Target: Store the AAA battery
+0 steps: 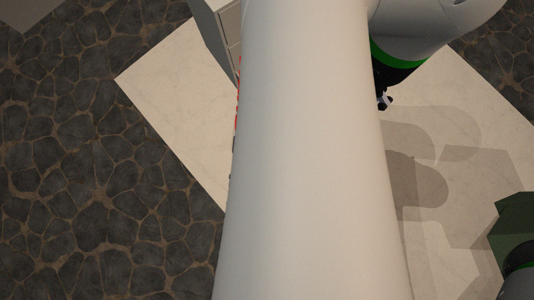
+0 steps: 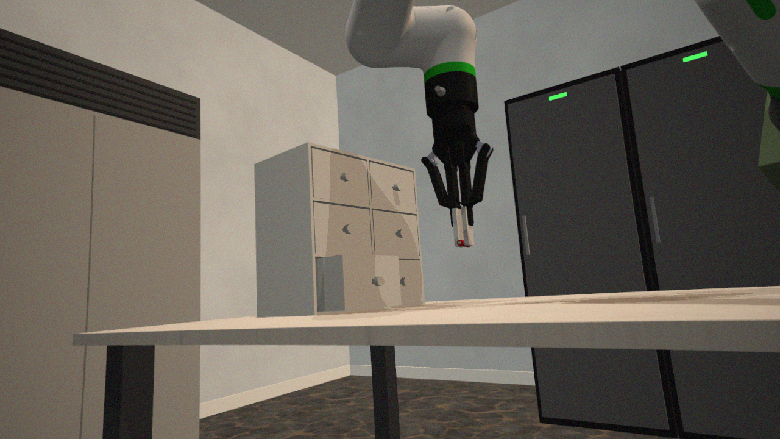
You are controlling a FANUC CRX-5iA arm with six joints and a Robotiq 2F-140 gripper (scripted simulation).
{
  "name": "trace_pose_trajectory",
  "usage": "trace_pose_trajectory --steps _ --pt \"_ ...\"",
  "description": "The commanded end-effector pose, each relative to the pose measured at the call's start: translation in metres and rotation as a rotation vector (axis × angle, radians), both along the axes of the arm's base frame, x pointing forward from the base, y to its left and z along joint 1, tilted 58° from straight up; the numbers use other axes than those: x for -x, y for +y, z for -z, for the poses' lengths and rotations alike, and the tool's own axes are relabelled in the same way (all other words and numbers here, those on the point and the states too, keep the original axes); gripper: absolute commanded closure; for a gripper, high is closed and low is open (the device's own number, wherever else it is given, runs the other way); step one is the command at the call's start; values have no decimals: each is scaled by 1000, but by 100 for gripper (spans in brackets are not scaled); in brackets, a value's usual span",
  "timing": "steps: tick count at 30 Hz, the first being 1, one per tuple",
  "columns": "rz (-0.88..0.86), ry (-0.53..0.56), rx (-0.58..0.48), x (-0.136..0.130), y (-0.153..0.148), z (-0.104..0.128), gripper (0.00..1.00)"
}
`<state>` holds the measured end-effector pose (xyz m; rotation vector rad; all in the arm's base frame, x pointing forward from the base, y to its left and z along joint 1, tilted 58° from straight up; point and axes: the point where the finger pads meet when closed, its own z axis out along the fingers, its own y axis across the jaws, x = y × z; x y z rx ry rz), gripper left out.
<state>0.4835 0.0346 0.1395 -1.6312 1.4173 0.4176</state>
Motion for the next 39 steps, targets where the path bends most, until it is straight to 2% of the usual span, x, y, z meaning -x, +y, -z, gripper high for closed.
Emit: trace_pose_trajectory --steps 1,13,15,16,30,32,33,39 --pt "149 221 -83 -3 4 -8 97" --pt "464 691 -259 -10 17 -32 97" --pt "464 691 -259 -10 17 -32 97" --pt "542 808 -303 -10 18 -33 97" --pt "908 1354 -507 -12 21 -39 97" --pt "908 1354 -507 -12 21 -39 97" --pt "948 1414 -530 -11 20 -40 97" --pt "949 1414 -530 -7 8 -48 97"
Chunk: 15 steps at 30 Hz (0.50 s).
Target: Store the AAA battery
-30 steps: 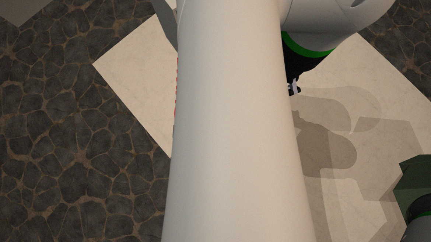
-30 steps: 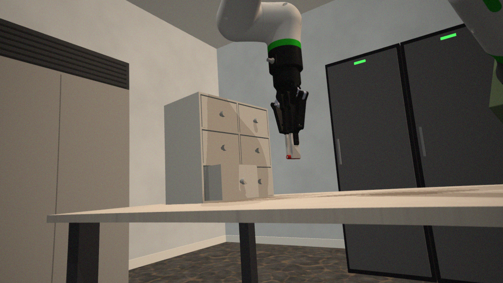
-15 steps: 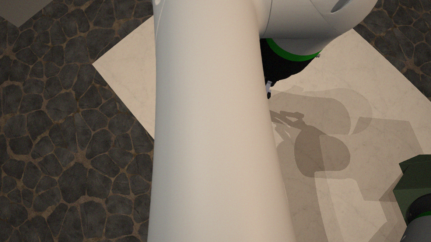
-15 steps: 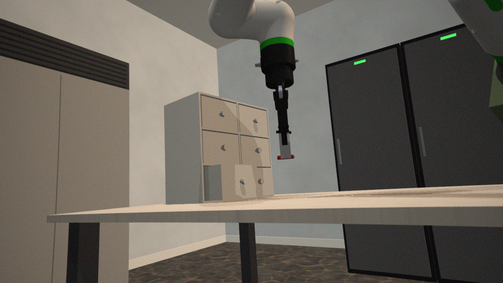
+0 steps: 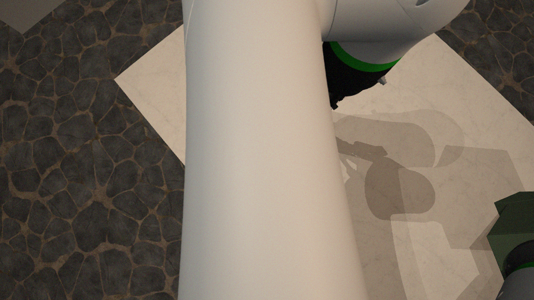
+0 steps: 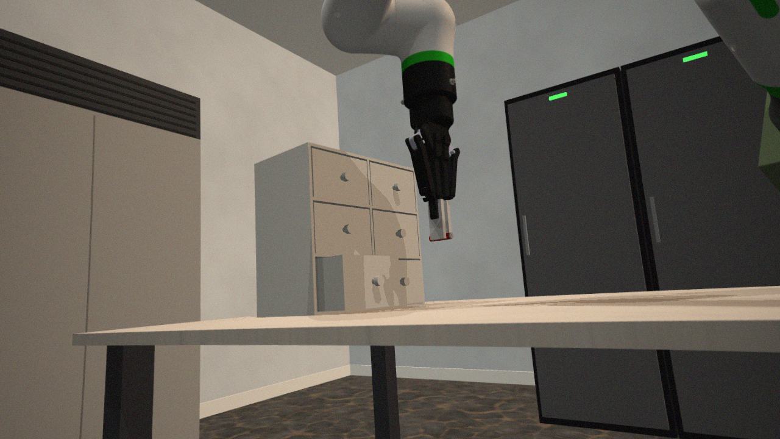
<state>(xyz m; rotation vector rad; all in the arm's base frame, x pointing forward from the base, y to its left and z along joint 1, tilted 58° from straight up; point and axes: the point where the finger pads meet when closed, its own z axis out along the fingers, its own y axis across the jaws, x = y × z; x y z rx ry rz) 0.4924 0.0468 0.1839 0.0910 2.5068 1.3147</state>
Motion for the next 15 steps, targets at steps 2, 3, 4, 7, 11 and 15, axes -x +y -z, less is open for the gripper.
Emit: trace_pose_trajectory --steps 2,3,4,7,11,15 --pt "-1 2 -1 4 -9 -7 97" --pt "-1 2 -1 4 -10 -8 97" --pt "-1 2 -1 5 -12 -9 97" --pt "-1 2 -1 5 -13 -10 97" --pt "0 1 -1 5 -13 -10 97" --pt "40 -26 -5 6 -13 -9 97"
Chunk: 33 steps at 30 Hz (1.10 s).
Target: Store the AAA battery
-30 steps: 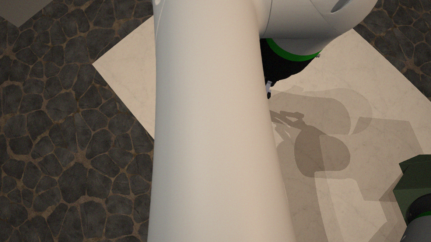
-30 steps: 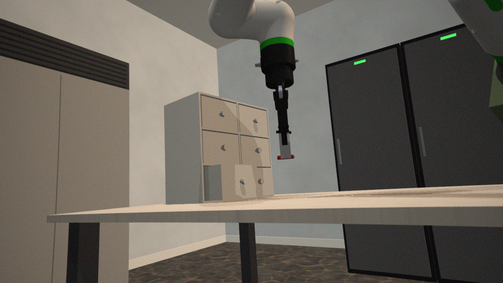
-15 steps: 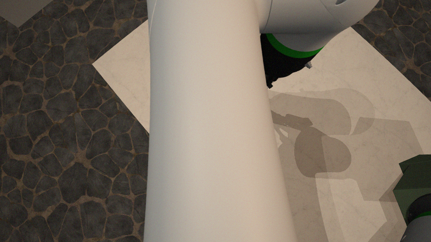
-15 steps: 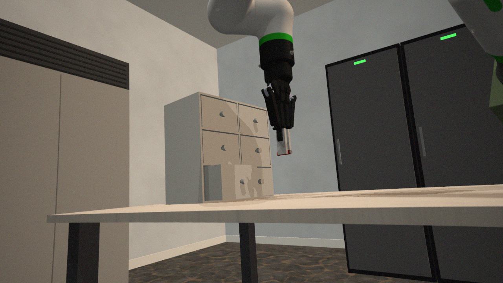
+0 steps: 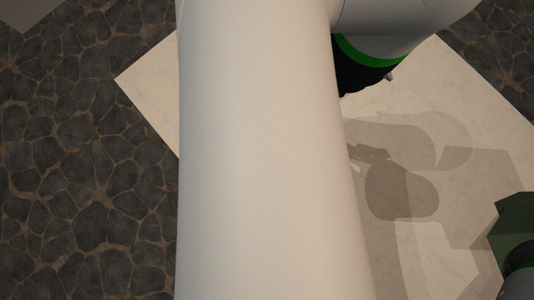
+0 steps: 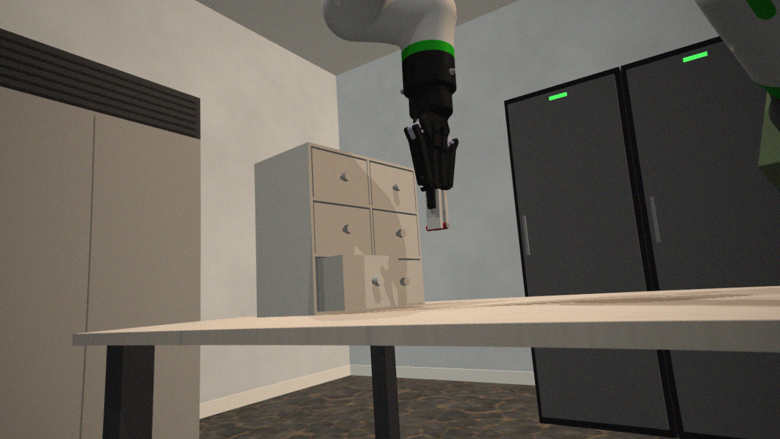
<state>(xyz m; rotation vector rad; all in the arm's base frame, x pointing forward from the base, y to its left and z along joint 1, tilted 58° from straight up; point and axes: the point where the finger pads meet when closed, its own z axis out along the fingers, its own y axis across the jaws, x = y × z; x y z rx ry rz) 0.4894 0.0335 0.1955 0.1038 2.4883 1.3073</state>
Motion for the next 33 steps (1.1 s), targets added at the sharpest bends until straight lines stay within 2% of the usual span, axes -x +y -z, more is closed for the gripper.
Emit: trace_pose_trajectory --steps 1,7,10,12,13,23,33 --pt "49 -31 -4 3 1 3 97" --pt "348 -238 -32 9 6 9 97" --pt "459 -322 -47 14 11 12 97" --pt "459 -322 -47 14 11 12 97" --pt "574 -407 -62 16 14 12 97" --pt "933 -666 -111 22 23 16 97" --pt "975 -690 -103 23 20 16 97"
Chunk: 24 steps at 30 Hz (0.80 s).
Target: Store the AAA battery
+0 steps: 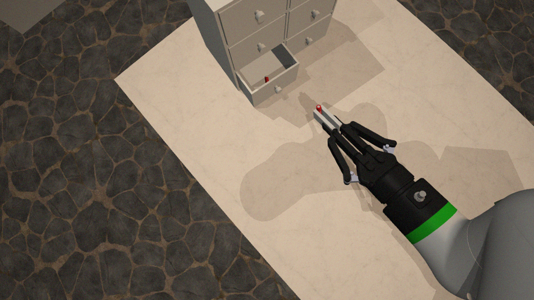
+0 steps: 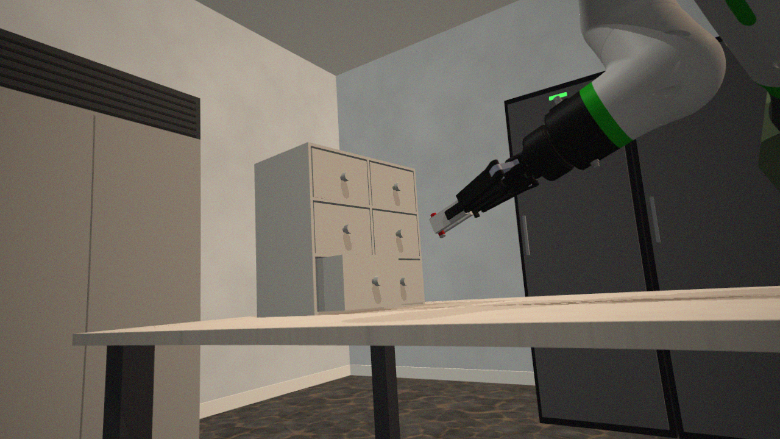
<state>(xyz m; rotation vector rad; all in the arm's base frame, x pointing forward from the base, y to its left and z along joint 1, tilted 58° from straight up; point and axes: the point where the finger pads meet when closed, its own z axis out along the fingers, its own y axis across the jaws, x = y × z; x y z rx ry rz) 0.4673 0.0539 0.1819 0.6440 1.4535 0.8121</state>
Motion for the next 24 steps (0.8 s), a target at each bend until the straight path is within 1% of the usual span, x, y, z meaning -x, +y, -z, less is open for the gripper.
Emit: trace_pose_trajectory --steps 1,14,24 --pt "9 -2 -19 1 -1 3 97" --pt "9 -3 -19 -6 -2 1 97" --pt "9 -3 -19 -27 -6 -4 97"
